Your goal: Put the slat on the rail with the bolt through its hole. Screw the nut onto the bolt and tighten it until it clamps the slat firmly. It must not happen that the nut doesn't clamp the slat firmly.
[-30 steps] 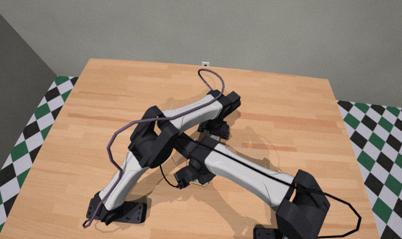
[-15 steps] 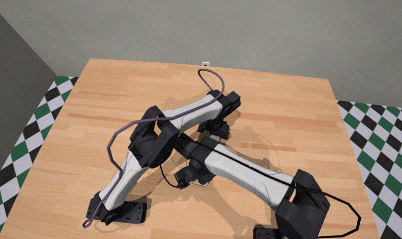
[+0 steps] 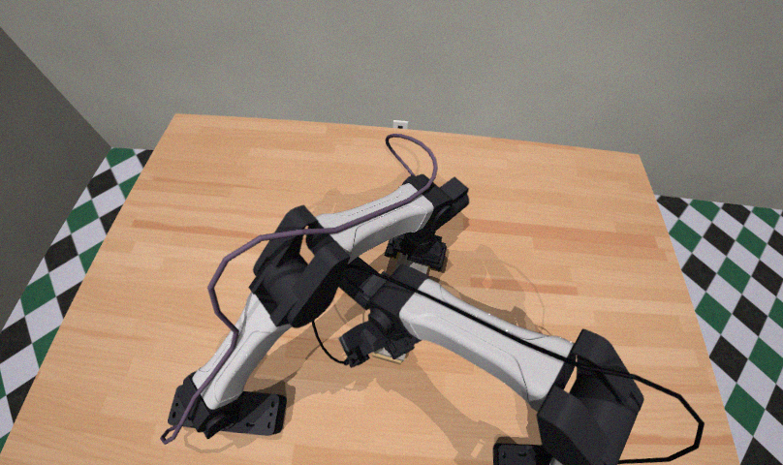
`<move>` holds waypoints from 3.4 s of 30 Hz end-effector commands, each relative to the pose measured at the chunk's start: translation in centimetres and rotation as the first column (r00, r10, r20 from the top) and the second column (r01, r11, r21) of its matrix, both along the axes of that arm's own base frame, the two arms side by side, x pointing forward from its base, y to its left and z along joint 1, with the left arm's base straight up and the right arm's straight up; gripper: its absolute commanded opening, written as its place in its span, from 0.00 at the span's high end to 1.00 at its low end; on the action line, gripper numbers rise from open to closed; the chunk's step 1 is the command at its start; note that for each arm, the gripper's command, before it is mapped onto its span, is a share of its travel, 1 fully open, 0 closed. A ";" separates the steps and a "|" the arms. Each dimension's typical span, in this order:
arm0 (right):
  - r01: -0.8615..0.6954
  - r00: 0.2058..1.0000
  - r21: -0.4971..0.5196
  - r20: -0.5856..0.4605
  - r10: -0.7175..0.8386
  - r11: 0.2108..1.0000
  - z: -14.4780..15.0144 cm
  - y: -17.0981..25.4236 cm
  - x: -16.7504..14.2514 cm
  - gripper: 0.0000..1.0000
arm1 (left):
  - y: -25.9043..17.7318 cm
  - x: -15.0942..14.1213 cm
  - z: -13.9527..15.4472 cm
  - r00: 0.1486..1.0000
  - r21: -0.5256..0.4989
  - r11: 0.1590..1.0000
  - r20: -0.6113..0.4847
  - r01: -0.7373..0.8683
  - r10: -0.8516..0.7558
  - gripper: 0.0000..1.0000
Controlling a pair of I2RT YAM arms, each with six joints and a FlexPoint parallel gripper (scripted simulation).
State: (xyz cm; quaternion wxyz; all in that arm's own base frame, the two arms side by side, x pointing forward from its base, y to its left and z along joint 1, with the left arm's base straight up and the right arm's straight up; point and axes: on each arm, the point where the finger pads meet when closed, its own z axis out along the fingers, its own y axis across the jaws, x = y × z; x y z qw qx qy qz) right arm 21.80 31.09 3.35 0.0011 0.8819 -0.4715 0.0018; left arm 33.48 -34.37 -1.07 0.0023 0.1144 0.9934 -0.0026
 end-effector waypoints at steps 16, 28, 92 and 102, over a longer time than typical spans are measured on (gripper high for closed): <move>-0.003 1.000 0.011 0.006 0.003 1.000 0.4 0.2 0.1 0.86 | -0.2 0.3 0.7 1.000 -0.012 1.000 0.015 0.005 -0.005 0.33; 0.030 1.000 0.011 0.006 -0.030 0.999 0.4 0.2 0.1 0.86 | -0.2 0.3 0.7 1.000 -0.012 1.000 0.015 0.005 -0.005 0.33; 0.734 -0.679 0.001 -0.005 -0.734 -0.679 0.1 0.0 -0.1 0.86 | -0.2 0.3 0.7 1.000 -0.012 1.000 0.015 0.005 -0.005 0.33; 0.486 -0.874 0.000 -0.002 -0.486 -0.874 0.1 0.0 -0.1 0.86 | -0.2 0.3 0.7 1.000 -0.012 1.000 0.015 0.005 -0.005 0.33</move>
